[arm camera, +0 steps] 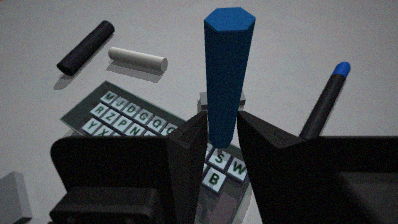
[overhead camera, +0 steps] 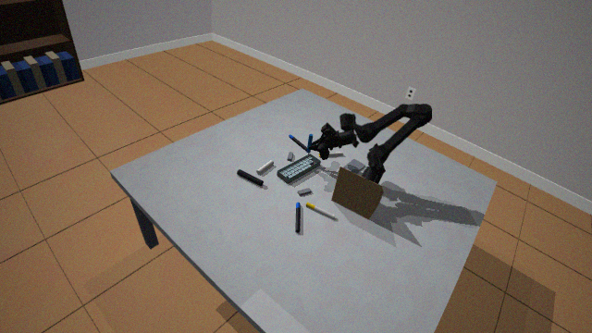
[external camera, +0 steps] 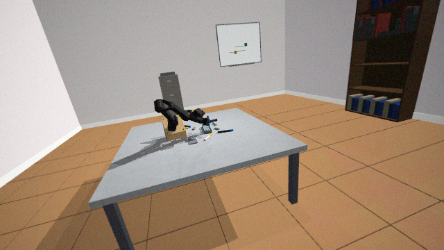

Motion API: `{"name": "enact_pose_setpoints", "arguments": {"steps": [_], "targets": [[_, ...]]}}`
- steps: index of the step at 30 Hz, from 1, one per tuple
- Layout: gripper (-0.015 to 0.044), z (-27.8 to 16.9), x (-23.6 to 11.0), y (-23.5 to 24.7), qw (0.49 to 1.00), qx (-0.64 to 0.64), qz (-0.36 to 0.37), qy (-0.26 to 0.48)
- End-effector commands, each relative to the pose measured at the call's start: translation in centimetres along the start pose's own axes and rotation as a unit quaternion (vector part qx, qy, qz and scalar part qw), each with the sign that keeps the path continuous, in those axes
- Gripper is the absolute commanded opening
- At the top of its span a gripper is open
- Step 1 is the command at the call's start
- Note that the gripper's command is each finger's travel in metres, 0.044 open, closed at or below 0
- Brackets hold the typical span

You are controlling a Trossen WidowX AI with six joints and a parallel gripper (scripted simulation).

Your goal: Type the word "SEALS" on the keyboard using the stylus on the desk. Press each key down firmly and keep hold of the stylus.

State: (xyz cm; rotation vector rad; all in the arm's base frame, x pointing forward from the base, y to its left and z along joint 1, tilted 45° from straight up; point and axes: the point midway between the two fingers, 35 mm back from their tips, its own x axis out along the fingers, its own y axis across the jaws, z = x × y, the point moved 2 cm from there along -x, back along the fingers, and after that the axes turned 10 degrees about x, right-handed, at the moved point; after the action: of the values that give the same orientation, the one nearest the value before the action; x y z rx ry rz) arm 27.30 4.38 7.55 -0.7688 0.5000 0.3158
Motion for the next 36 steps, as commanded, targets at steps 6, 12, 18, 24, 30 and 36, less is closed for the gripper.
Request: {"name": "enact_pose_setpoints", "arguments": {"steps": [6,12,18,24,30,36], "targets": [[0.0081,-0.1,0.2,0.1,1.000,-0.003,0.002,-0.004],[0.0081,-0.5,0.5,0.0,1.000,-0.003,0.002,-0.004],[0.0081,-1.0,0.8,-0.1,1.000,-0.003,0.002,-0.004],[0.0081,-1.3,0.9,-0.2,1.000,-0.004,0.002,-0.004],[0.0081,-1.5,1.1,-0.2,1.000,-0.004,0.002,-0.004],[0.0081,-1.6,1.1,-0.2,1.000,-0.004,0.002,-0.004]]}}
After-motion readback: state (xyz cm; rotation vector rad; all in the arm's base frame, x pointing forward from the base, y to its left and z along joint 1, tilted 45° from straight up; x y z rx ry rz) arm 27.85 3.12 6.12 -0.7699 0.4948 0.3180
